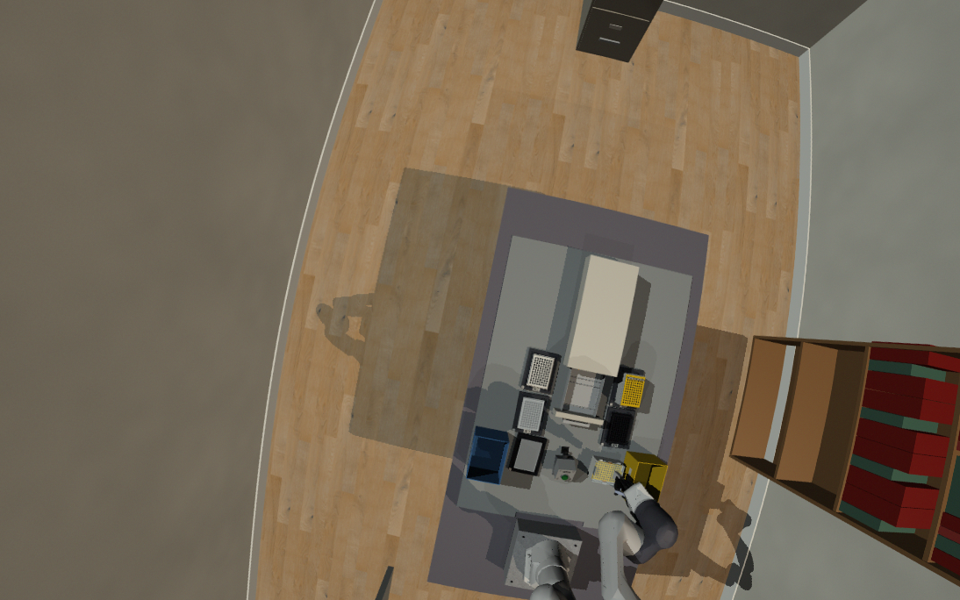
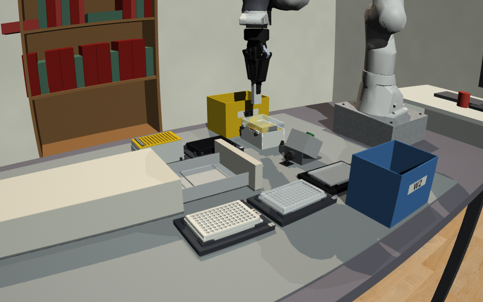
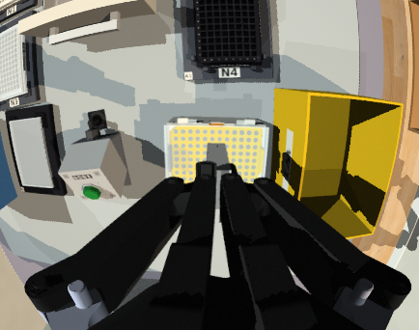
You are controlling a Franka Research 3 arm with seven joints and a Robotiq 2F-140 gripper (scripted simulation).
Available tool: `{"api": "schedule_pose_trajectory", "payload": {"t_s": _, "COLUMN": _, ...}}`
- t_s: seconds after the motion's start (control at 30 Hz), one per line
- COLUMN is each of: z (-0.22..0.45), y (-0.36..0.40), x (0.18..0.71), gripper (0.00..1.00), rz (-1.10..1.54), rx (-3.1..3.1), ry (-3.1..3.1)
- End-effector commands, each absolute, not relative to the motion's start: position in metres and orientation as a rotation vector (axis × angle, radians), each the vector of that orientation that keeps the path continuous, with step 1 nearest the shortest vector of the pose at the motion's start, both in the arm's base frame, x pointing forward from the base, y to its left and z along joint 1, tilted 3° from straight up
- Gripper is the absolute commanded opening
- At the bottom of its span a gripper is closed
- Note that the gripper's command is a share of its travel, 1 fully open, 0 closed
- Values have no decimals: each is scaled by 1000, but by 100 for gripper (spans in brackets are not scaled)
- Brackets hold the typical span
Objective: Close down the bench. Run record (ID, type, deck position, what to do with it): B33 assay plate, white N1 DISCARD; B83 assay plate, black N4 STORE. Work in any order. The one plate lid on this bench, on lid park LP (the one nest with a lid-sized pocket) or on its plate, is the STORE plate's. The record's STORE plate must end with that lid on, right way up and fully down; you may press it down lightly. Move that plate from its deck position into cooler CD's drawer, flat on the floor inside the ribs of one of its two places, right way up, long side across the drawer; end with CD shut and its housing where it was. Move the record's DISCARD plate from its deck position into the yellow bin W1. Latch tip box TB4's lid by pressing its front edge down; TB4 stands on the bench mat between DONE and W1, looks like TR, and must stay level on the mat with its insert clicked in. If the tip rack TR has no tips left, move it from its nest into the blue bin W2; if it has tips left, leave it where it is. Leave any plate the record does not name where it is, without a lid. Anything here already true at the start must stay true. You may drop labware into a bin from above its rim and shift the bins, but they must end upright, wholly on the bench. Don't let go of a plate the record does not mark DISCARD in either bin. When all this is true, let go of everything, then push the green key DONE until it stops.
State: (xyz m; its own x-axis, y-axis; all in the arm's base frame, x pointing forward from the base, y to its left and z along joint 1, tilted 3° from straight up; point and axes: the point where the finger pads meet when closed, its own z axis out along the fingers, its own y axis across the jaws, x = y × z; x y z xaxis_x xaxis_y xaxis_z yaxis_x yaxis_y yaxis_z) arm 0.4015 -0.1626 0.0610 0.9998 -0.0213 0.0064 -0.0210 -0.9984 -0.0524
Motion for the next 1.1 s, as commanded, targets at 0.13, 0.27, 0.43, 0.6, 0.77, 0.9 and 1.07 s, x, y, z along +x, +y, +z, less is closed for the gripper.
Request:
{"api": "schedule_pose_trajectory", "payload": {"t_s": 0.13, "z": 62, "y": -165, "x": 402, "gripper": 0, "rz": -18, "rx": -3090, "ry": 37}}
{"api": "schedule_pose_trajectory", "payload": {"t_s": 0.27, "z": 62, "y": -165, "x": 402, "gripper": 0, "rz": -18, "rx": -3090, "ry": 37}}
{"api": "schedule_pose_trajectory", "payload": {"t_s": 0.43, "z": 62, "y": -165, "x": 402, "gripper": 0, "rz": -18, "rx": -3090, "ry": 37}}
{"api": "schedule_pose_trajectory", "payload": {"t_s": 0.6, "z": 62, "y": -165, "x": 402, "gripper": 0, "rz": -18, "rx": -3090, "ry": 37}}
{"api": "schedule_pose_trajectory", "payload": {"t_s": 0.77, "z": 62, "y": -165, "x": 402, "gripper": 0, "rz": -18, "rx": -3090, "ry": 37}}
{"api": "schedule_pose_trajectory", "payload": {"t_s": 0.9, "z": 68, "y": -165, "x": 402, "gripper": 0, "rz": -18, "rx": -3090, "ry": 37}}
{"api": "schedule_pose_trajectory", "payload": {"t_s": 1.07, "z": 78, "y": -165, "x": 402, "gripper": 0, "rz": -18, "rx": -3090, "ry": 37}}
